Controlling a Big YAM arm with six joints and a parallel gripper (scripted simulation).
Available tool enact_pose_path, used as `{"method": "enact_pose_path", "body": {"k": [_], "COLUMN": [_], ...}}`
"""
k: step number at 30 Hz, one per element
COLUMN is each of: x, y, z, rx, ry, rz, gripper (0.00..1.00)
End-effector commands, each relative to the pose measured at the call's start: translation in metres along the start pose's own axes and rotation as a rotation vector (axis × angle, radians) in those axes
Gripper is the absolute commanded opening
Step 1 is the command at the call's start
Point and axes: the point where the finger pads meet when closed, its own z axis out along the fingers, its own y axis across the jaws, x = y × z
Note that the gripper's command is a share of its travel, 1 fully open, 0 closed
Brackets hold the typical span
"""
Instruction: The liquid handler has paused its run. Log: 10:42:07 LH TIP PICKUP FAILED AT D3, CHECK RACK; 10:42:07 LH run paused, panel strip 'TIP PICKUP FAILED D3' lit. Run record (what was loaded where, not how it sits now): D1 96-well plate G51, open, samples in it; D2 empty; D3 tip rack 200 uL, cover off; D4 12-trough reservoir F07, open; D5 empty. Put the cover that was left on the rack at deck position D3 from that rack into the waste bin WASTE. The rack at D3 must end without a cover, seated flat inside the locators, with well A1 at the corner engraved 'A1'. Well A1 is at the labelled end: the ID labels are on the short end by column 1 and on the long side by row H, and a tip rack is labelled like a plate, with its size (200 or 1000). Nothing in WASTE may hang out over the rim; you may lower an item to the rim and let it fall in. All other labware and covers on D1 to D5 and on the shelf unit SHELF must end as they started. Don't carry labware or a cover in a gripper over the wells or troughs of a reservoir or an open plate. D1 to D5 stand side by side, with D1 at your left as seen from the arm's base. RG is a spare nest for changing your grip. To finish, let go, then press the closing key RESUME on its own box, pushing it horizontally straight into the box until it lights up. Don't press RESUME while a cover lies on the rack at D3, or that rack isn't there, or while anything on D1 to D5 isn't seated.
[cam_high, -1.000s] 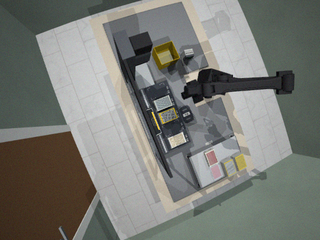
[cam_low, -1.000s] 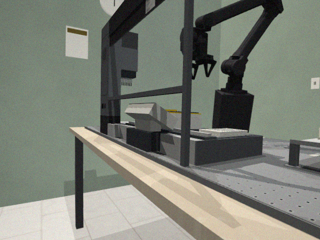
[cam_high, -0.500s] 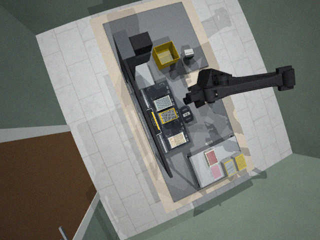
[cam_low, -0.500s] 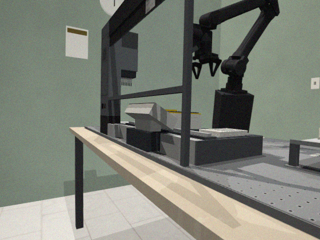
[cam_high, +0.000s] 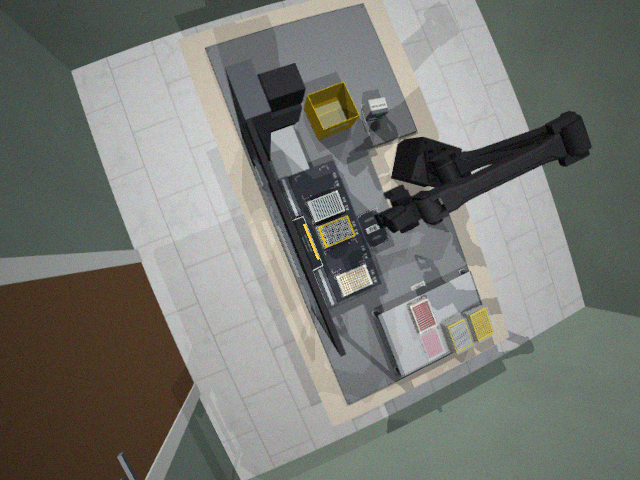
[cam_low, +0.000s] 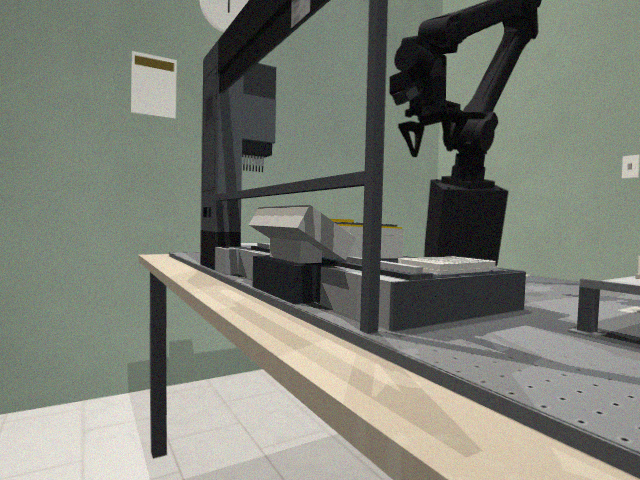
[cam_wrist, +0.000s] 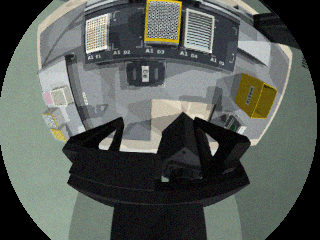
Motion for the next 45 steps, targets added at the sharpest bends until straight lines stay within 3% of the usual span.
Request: {"method": "enact_pose_path", "body": {"k": [1,38,45], "x": [-0.028,-0.029,-0.060], "y": [0.008,0.005,0.001], "z": [-0.020,-0.021,-0.019], "rx": [0.000,0.001,0.000], "ry": [-0.069,-0.072,-0.069], "rz": [0.049,0.059,0.043], "gripper": [1.00,1.00,1.00]}}
